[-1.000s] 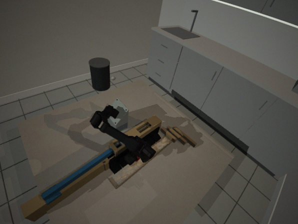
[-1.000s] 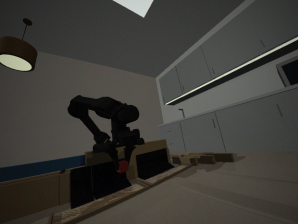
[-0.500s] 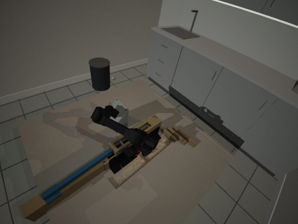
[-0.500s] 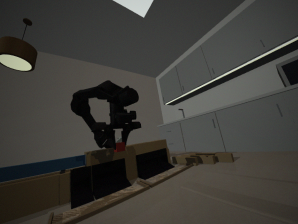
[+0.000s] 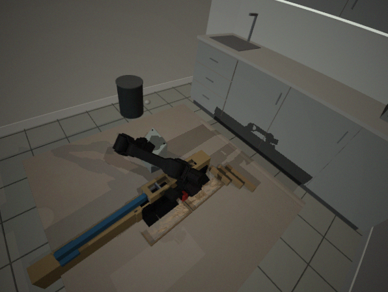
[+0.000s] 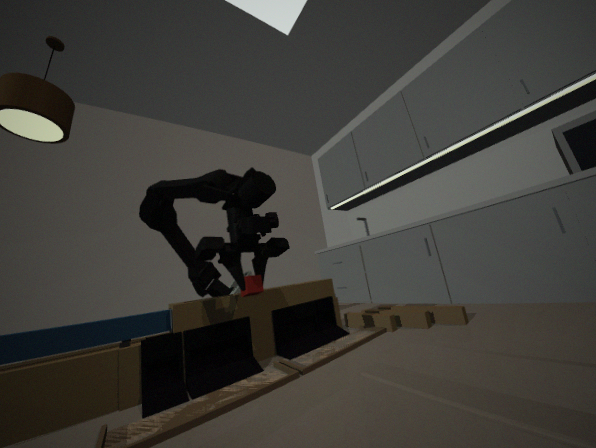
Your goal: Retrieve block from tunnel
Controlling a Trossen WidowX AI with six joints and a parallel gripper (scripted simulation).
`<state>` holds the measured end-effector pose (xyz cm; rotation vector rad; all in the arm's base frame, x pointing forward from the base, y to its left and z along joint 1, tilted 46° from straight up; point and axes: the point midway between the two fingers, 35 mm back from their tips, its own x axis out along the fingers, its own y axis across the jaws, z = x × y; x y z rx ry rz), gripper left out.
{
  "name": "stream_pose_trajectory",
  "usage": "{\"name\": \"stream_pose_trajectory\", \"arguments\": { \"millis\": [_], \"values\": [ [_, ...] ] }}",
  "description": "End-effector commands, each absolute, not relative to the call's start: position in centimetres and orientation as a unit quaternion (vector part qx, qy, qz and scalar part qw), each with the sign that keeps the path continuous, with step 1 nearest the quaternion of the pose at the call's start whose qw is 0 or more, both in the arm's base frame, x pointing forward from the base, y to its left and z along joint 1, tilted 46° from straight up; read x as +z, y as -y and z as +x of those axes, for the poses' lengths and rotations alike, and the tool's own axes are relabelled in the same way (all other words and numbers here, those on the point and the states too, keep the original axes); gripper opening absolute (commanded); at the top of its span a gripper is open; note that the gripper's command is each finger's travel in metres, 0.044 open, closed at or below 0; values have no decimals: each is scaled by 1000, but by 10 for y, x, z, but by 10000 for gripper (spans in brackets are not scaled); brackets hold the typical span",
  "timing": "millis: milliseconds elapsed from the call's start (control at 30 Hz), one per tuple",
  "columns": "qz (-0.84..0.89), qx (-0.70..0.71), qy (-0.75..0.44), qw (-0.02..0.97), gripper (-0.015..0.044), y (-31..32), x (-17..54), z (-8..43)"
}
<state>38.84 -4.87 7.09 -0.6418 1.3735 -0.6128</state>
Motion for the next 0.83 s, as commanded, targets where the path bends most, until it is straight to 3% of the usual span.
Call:
{"name": "stream_pose_trajectory", "arguments": {
  "millis": [0,167,800],
  "values": [
    [-323,-257,-540,733,0,36,67,387],
    [-342,-251,-490,762,0,29,66,381],
    [-343,-251,-490,761,0,30,64,377]
  ]
}}
